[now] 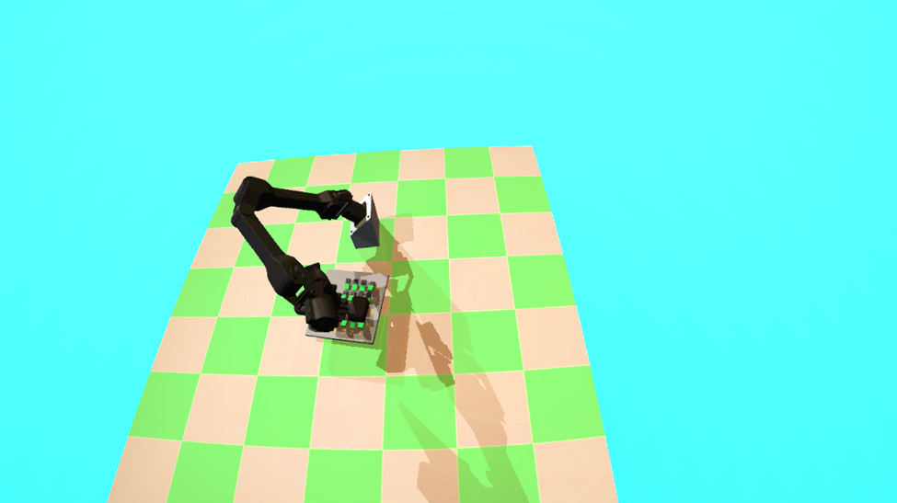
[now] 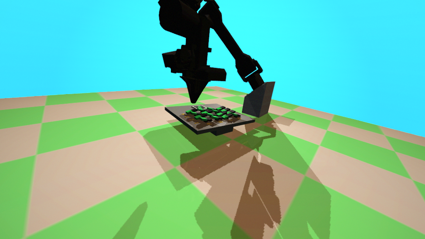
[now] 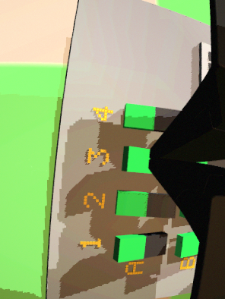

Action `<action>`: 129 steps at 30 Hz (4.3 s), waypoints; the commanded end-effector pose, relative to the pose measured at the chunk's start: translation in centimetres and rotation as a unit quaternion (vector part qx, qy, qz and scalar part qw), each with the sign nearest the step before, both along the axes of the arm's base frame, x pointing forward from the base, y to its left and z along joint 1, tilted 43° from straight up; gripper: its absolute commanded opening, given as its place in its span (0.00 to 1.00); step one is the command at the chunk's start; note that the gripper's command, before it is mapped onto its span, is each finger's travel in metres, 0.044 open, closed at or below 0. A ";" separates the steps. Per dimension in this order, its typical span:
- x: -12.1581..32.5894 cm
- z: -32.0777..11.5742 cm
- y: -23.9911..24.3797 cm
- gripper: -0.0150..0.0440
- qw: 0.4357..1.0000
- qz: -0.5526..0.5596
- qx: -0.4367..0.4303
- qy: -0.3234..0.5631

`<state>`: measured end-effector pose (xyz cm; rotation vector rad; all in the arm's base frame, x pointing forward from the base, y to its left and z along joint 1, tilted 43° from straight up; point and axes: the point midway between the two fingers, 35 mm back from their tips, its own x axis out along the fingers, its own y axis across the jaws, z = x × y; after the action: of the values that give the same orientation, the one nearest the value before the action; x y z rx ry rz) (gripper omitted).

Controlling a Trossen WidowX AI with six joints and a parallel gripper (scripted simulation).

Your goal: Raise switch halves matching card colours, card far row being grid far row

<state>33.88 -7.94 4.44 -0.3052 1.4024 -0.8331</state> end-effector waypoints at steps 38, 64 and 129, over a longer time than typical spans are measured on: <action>-0.4 -1.9 -1.7 0.25 1.000 -0.001 -0.003 0.008; -0.4 -2.1 -1.9 0.25 1.000 -0.001 -0.003 0.008; -5.8 -0.1 2.8 0.25 1.000 0.012 -0.007 -0.003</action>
<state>28.62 -4.19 5.18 -0.3270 1.3909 -0.8213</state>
